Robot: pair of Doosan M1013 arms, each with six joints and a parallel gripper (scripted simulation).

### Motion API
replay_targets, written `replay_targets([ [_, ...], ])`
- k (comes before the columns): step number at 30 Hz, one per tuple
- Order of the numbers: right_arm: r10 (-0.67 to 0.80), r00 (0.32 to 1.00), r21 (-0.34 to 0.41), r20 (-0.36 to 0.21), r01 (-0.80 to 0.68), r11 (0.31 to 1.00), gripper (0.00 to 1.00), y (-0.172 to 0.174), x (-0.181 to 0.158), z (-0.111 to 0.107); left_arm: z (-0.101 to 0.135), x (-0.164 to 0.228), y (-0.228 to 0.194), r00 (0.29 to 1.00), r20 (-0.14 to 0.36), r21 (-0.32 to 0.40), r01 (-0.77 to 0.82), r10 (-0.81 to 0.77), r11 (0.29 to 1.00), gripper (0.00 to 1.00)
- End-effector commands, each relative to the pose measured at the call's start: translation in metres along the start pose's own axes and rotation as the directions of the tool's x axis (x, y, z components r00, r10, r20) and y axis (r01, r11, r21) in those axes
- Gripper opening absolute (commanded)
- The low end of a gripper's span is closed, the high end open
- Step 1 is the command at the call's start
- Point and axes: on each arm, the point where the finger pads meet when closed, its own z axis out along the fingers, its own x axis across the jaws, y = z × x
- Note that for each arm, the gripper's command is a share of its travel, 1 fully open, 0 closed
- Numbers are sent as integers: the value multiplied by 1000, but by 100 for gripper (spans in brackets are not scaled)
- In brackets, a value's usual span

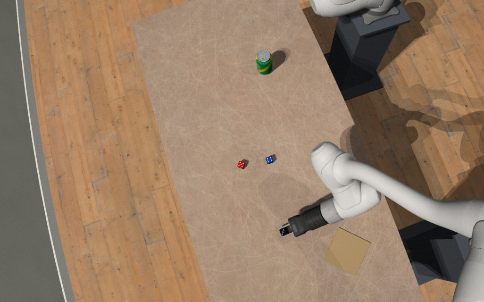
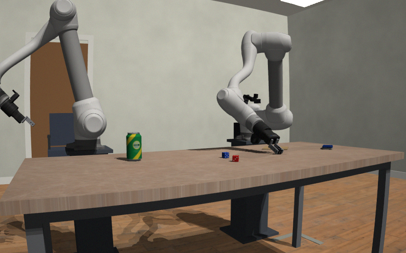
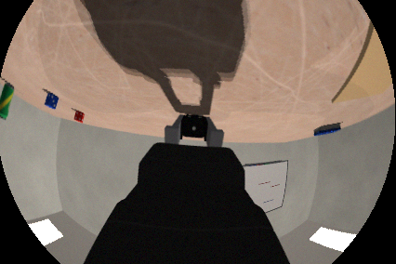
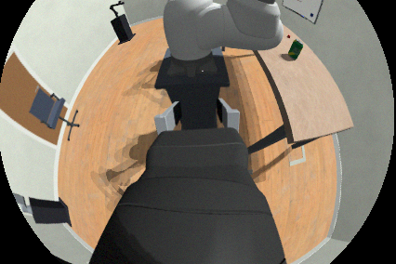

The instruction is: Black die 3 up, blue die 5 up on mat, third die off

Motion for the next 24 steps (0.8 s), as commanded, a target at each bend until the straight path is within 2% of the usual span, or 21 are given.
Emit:
replay_targets([
  [1, 0, 1000, -1, 0, 0, 1000, 100, 0, 0, 0, 0, 0, 1, 1000, 0, -1, 1, -1, 1000, 49],
  [9, 0, 1000, -1, 0, 0, 1000, 100, 0, 0, 0, 0, 0, 1, 1000, 0, -1, 1, -1, 1000, 49],
  [10, 0, 1000, -1, 0, 0, 1000, 100, 0, 0, 0, 0, 0, 1, 1000, 0, -1, 1, -1, 1000, 55],
  [14, 0, 1000, -1, 0, 0, 1000, 100, 0, 0, 0, 0, 0, 1, 1000, 0, -1, 1, -1, 1000, 55],
  [15, 0, 1000, -1, 0, 0, 1000, 100, 0, 0, 0, 0, 0, 1, 1000, 0, -1, 1, -1, 1000, 61],
  [17, 0, 1000, -1, 0, 0, 1000, 100, 0, 0, 0, 0, 0, 1, 1000, 0, -1, 1, -1, 1000, 61],
  [18, 0, 1000, -1, 0, 0, 1000, 100, 0, 0, 0, 0, 0, 1, 1000, 0, -1, 1, -1, 1000, 67],
  [20, 0, 1000, -1, 0, 0, 1000, 100, 0, 0, 0, 0, 0, 1, 1000, 0, -1, 1, -1, 1000, 67],
  [21, 0, 1000, -1, 0, 0, 1000, 100, 0, 0, 0, 0, 0, 1, 1000, 0, -1, 1, -1, 1000, 73],
  [23, 0, 1000, -1, 0, 0, 1000, 100, 0, 0, 0, 0, 0, 1, 1000, 0, -1, 1, -1, 1000, 73],
  [24, 0, 1000, -1, 0, 0, 1000, 100, 0, 0, 0, 0, 0, 1, 1000, 0, -1, 1, -1, 1000, 79],
])
